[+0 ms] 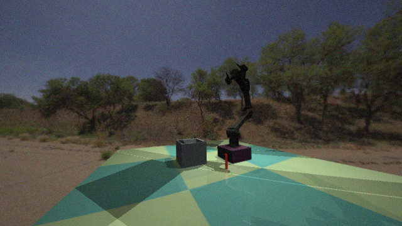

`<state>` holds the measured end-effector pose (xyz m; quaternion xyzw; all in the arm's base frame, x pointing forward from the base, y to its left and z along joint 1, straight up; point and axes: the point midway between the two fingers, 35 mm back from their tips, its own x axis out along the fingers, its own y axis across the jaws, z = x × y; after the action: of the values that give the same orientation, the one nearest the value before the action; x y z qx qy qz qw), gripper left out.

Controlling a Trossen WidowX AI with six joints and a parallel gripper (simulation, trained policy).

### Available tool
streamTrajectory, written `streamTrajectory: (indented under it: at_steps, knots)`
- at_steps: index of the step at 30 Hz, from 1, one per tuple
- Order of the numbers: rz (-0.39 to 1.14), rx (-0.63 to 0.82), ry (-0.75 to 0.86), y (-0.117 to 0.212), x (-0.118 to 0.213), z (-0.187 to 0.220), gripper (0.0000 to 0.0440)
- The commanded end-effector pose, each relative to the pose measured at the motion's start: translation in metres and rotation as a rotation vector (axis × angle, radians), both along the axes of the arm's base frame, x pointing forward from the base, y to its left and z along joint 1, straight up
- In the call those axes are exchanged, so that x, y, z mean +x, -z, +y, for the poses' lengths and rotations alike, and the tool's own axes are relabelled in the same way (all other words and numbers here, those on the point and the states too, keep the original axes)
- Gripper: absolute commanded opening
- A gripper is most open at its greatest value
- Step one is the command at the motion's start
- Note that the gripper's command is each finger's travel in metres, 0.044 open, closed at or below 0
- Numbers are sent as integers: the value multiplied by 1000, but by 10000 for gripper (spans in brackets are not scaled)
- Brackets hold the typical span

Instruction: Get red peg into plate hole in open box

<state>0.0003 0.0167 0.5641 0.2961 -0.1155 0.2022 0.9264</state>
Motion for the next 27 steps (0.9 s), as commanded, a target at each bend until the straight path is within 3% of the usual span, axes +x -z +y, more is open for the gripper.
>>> streamTrajectory:
  at_steps: [1, 27]
  knots:
    - [82, -1, 39, 15, 24, 3, 440]
    - [609, 73, 213, 130, 136, -2, 440]
